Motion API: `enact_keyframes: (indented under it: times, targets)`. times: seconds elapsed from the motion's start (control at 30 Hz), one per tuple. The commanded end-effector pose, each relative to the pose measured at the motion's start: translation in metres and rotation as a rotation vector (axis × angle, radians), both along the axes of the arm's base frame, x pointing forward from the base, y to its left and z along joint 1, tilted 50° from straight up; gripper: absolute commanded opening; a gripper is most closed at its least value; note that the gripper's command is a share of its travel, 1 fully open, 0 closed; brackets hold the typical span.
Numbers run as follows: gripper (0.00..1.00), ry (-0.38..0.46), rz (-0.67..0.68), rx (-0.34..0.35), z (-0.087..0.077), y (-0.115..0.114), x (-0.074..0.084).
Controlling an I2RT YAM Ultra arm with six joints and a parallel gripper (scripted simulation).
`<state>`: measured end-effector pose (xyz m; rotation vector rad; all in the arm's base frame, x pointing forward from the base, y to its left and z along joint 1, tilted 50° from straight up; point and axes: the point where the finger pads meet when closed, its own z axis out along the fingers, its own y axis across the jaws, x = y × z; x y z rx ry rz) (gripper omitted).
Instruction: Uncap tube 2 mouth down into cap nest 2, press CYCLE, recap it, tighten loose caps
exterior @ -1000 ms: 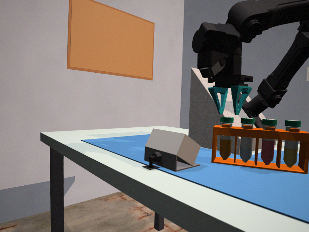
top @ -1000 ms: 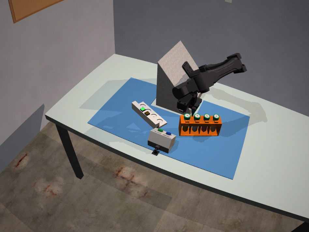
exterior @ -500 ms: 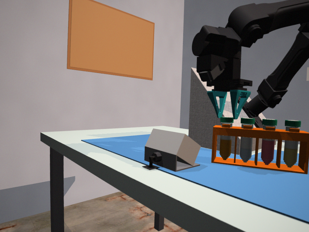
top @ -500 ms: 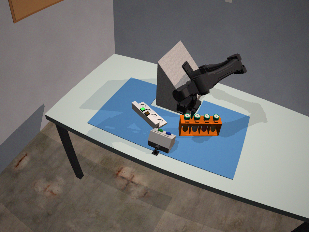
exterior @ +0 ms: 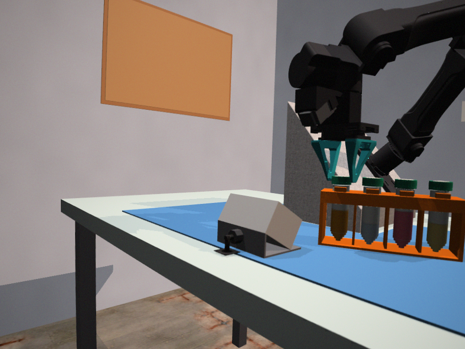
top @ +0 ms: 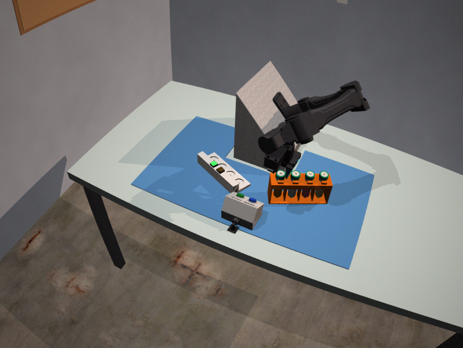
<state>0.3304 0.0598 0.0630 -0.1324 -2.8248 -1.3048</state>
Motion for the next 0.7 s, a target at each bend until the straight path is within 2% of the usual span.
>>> enact_keyframes:
  times: [0.0, 0.23, 0.27, 0.67]
  targets:
    - [0.49, -0.019, -0.012, -0.002, 0.0018, -0.0029, 0.0044]
    - [0.49, -0.019, -0.012, -0.002, 0.0003, -0.0009, 0.0043]
    - [0.00, -0.019, -0.012, -0.002, 0.0003, -0.0009, 0.0043]
    - [0.00, -0.019, -0.012, -0.002, 0.0003, -0.0009, 0.0043]
